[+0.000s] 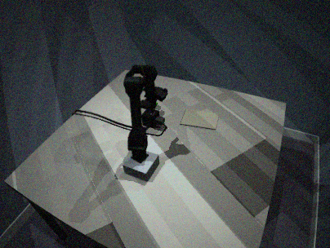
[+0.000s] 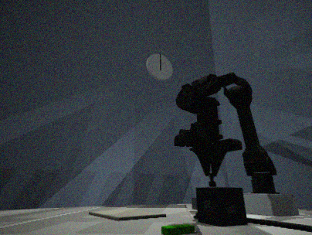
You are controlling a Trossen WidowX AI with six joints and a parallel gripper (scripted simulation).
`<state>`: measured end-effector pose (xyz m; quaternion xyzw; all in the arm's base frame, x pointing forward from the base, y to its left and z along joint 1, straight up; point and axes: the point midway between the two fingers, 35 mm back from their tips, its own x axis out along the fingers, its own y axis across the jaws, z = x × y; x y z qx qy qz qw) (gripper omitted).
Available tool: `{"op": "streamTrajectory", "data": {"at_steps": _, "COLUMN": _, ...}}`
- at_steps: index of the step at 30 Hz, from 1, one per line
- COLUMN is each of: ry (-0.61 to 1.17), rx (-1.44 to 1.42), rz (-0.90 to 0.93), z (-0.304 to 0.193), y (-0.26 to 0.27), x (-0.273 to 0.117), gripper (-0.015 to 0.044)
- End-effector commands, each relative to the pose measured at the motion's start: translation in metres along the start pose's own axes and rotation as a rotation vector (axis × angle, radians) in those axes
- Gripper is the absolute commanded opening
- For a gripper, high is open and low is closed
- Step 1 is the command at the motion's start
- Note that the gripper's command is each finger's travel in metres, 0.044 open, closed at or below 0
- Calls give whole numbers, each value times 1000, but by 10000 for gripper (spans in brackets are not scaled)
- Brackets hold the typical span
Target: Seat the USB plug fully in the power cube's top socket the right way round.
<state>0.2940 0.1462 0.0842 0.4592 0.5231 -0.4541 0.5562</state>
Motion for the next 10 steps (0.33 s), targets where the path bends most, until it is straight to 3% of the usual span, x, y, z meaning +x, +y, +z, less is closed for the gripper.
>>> {"op": "streamTrajectory", "data": {"at_steps": 1, "ry": 0, "rx": 0, "rz": 0, "z": 0, "y": 0, "x": -2, "gripper": 95}}
{"op": "streamTrajectory", "data": {"at_steps": 10, "ry": 0, "rx": 0, "rz": 0, "z": 0, "y": 0, "x": -11, "gripper": 95}}
